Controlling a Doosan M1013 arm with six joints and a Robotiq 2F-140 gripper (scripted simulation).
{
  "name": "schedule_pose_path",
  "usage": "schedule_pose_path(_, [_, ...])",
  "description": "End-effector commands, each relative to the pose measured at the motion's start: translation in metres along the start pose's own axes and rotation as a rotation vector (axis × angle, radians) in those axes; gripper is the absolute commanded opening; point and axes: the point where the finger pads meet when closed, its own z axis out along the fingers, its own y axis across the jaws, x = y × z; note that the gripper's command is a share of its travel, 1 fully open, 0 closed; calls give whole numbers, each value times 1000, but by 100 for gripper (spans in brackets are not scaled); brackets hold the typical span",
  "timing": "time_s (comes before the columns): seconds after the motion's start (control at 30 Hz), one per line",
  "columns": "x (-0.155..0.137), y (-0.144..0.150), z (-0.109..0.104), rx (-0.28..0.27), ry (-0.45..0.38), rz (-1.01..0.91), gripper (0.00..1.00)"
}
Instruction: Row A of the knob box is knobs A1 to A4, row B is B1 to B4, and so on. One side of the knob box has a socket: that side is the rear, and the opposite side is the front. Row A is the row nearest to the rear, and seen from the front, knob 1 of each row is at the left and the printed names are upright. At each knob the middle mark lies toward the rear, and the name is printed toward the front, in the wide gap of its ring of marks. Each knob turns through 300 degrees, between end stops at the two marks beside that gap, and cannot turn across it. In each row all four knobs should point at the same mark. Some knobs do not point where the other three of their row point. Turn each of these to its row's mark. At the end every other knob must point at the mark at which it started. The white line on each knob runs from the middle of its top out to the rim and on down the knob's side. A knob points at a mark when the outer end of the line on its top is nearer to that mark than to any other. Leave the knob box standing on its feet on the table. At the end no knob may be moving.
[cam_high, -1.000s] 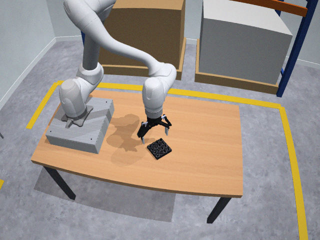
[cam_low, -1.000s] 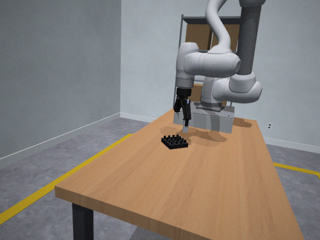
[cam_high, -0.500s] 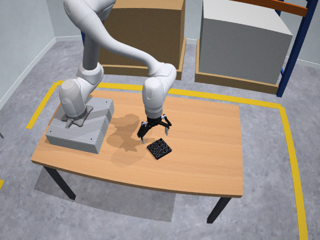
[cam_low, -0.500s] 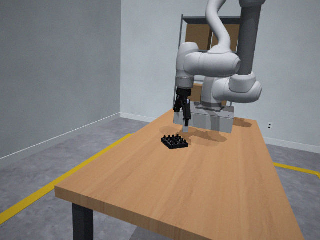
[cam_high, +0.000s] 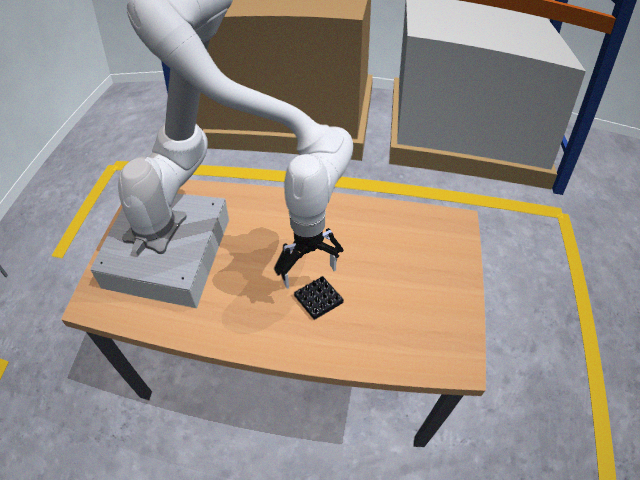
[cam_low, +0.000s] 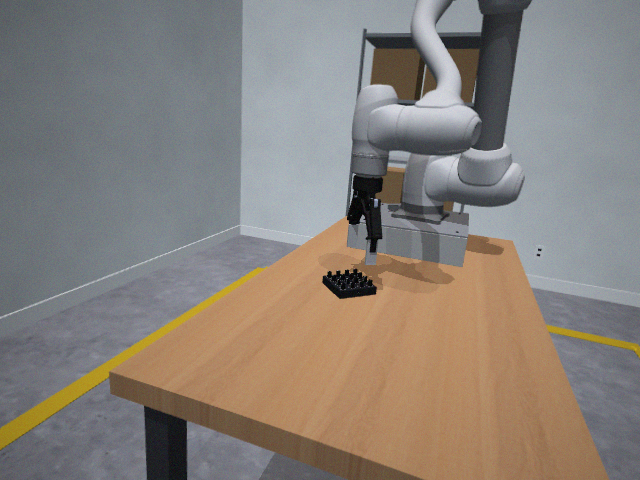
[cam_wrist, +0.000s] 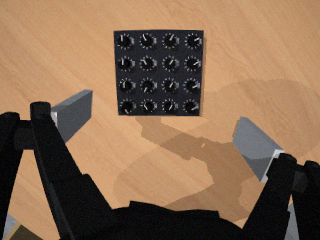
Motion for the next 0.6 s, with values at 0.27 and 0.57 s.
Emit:
schedule_pose_path(0.27, [0,0,0,0,0,0,100])
schedule_pose_path(0.57, [-4,1,0,-4,0,2,100])
